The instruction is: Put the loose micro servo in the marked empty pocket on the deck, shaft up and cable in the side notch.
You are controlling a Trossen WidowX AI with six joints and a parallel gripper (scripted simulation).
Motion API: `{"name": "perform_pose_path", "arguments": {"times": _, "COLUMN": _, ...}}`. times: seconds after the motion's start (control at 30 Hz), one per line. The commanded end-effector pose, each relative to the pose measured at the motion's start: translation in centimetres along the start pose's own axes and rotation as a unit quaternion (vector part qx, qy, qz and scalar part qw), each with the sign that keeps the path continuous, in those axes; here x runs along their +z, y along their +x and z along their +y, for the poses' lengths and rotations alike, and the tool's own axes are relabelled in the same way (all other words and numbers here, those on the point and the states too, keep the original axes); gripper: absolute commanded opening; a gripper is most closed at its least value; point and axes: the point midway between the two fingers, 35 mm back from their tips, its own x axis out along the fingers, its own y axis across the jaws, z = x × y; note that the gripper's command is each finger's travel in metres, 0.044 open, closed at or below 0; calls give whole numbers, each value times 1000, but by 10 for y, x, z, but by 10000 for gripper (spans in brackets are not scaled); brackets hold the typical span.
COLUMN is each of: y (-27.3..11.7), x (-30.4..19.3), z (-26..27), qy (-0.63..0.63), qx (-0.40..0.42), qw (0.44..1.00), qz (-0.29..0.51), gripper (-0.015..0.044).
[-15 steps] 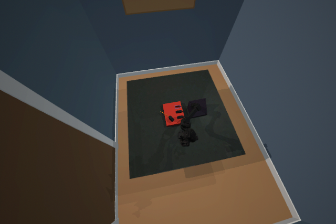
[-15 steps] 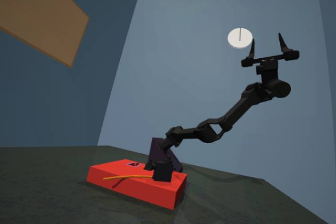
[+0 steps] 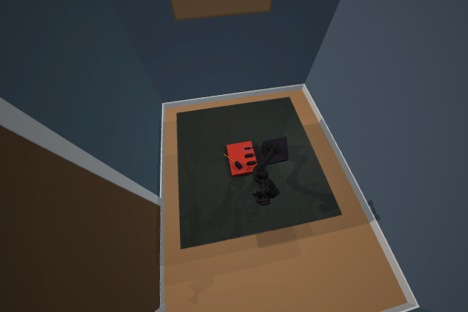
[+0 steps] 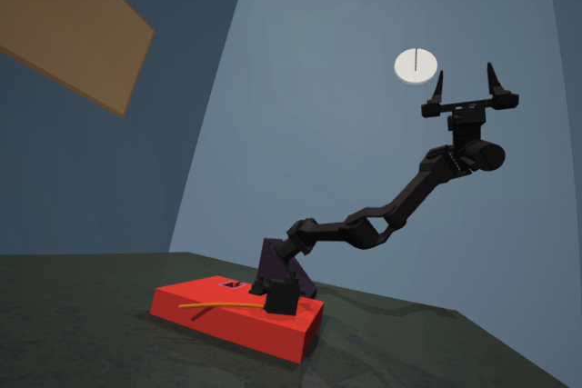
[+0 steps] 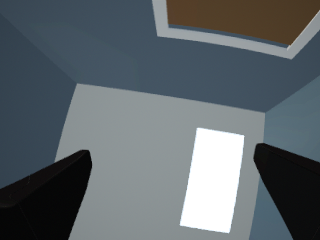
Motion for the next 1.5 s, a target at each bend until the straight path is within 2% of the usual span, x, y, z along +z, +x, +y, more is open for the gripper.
{"name": "perform_pose_path", "arguments": {"times": 0.0, "y": -3, "x": -20, "z": 0, "qy": 36, "qx": -14, "qw": 999, "qz": 13, "gripper": 440}}
{"name": "perform_pose_path", "arguments": {"times": 0.67, "y": -24, "x": -80, "z": -1, "qy": 134, "qx": -62, "qw": 989, "qz": 22, "gripper": 440}}
{"name": "perform_pose_path", "arguments": {"times": 0.87, "y": -31, "x": -112, "z": 12, "qy": 177, "qx": -69, "qw": 981, "qz": 30, "gripper": 440}}
{"name": "perform_pose_path", "arguments": {"times": 1.47, "y": -30, "x": -167, "z": 50, "qy": 268, "qx": -60, "qw": 961, "qz": 21, "gripper": 440}}
